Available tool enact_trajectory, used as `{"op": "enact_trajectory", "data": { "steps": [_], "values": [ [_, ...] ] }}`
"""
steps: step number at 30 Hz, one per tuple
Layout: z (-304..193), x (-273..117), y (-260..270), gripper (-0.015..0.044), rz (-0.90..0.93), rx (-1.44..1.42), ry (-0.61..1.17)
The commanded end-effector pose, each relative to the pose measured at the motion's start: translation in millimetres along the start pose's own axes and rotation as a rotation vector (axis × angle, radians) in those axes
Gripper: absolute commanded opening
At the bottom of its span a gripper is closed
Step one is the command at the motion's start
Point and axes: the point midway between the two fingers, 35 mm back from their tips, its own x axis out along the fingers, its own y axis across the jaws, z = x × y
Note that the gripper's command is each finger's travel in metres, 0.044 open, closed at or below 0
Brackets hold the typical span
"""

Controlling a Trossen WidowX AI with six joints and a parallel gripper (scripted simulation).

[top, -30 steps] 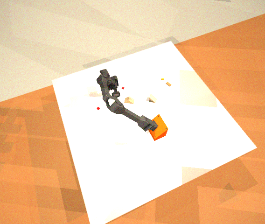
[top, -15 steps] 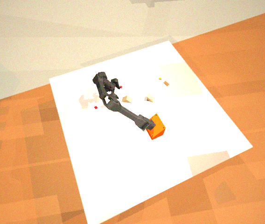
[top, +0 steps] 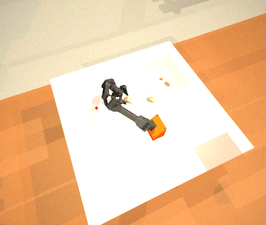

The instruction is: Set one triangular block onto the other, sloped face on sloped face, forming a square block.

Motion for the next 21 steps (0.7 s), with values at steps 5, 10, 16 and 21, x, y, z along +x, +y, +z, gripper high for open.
{"op": "enact_trajectory", "data": {
  "steps": [5,10,16,21],
  "values": [
    [-3.1,9.5,-1.1,0.044,-0.001,0.007,0.007],
    [-3.8,10.0,-1.7,0.044,-0.001,0.007,0.007],
    [-3.8,10.0,-1.7,0.044,-0.001,0.007,0.007],
    [-3.8,10.0,-1.7,0.044,-0.001,0.007,0.007]
  ]
}}
